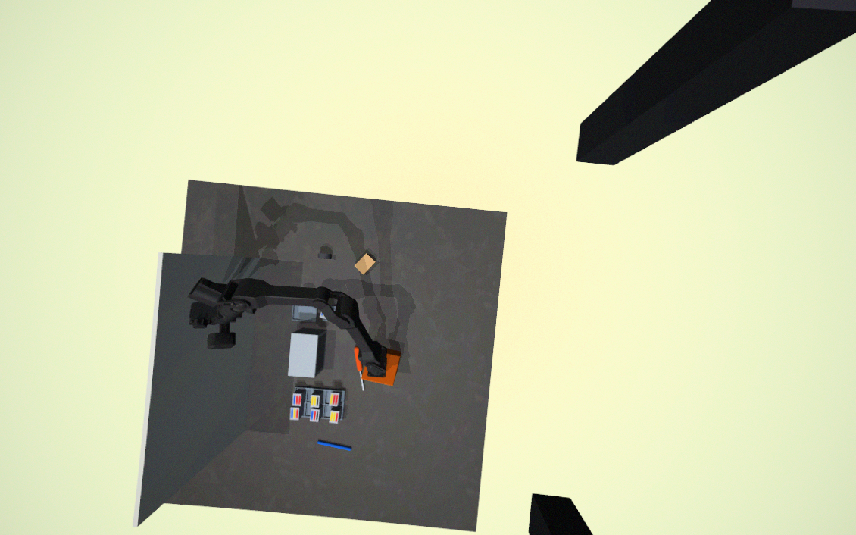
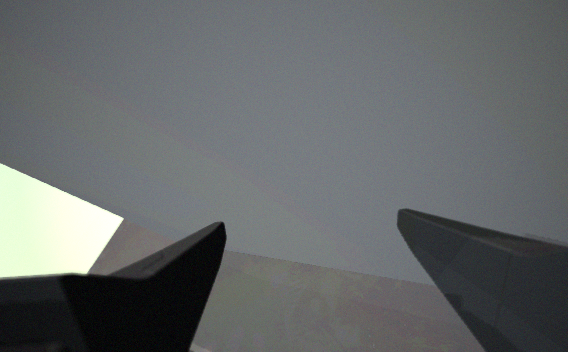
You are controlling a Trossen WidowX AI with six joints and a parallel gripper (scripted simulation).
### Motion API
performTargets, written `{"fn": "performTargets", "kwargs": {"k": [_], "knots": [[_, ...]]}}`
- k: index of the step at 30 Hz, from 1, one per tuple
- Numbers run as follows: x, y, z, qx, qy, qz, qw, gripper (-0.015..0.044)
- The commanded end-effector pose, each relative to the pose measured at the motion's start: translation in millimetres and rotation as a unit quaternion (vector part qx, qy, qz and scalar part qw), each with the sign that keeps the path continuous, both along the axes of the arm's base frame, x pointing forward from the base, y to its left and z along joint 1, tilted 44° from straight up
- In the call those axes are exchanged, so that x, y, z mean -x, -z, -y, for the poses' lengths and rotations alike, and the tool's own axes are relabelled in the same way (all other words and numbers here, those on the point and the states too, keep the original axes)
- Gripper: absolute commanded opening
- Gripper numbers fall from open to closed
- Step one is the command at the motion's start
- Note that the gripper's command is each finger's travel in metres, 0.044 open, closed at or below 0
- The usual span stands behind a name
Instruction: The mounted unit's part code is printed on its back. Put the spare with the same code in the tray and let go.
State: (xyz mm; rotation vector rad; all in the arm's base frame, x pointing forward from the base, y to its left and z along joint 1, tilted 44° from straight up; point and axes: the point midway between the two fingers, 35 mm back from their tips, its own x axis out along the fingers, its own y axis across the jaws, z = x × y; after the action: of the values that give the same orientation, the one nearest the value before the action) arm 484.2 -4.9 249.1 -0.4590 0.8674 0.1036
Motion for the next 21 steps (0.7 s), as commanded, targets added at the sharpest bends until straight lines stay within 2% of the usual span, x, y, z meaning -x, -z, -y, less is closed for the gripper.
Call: {"fn": "performTargets", "kwargs": {"k": [1, 6, 10, 13, 21], "knots": [[17, 63, -18, 0.002, 0.084, -0.112, 0.990, 0.0440], [55, 129, -38, 0.072, 0.196, -0.230, 0.950, 0.0440], [87, 161, -49, 0.169, 0.267, -0.276, 0.908, 0.0440], [102, 172, -54, 0.235, 0.295, -0.282, 0.882, 0.0440], [104, 173, -54, 0.240, 0.297, -0.281, 0.880, 0.0440]]}}
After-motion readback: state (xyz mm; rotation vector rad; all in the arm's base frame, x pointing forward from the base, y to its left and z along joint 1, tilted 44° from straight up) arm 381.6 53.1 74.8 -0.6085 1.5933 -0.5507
